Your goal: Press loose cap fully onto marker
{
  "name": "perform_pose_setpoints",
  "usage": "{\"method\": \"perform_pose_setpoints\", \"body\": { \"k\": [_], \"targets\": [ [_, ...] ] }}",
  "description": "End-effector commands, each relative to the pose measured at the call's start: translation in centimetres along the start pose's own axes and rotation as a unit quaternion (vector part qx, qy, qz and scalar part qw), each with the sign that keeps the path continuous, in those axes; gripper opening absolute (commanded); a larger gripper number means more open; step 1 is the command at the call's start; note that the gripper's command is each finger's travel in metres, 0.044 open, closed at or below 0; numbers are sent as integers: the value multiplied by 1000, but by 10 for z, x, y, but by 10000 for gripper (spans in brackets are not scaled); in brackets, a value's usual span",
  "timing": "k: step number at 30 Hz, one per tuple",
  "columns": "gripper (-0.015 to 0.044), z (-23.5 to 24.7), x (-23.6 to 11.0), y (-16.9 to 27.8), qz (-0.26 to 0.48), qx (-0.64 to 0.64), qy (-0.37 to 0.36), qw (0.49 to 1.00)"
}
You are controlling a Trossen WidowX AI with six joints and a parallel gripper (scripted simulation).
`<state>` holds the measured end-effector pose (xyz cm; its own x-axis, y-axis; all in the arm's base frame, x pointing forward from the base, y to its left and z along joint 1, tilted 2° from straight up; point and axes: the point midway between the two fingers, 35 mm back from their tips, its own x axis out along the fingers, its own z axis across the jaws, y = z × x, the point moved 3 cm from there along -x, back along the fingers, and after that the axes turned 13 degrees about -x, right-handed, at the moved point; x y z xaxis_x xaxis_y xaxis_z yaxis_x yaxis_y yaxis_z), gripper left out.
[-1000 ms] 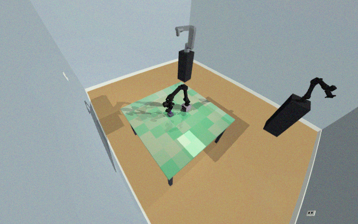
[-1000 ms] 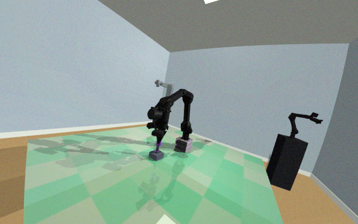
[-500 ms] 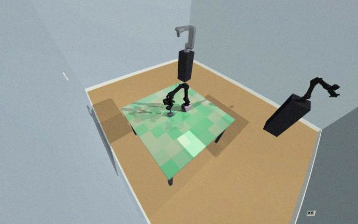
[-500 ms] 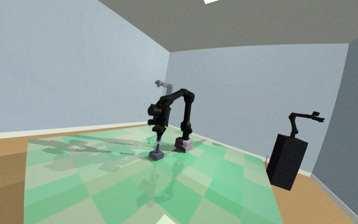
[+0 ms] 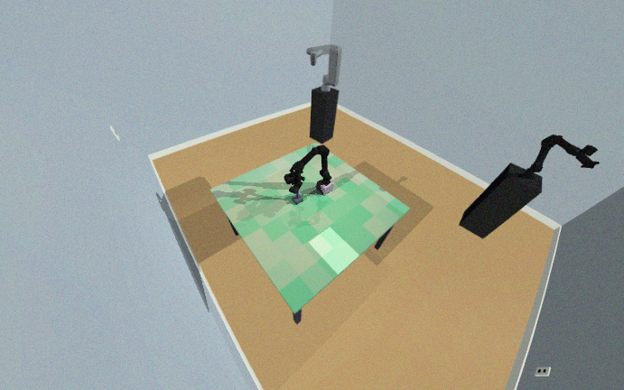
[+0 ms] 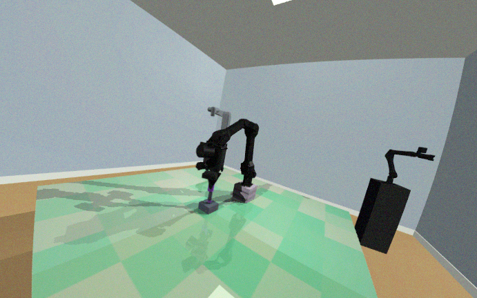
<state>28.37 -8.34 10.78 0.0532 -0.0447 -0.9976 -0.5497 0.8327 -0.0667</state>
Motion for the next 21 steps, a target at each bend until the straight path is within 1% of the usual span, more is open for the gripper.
{"method": "perform_pose_setpoints", "body": {
  "k": [1,21],
  "targets": [
    [0,-1,8,1,5,-2,2,1000],
    [0,-2,40,2,5,-2,2,1000]
  ]
}}
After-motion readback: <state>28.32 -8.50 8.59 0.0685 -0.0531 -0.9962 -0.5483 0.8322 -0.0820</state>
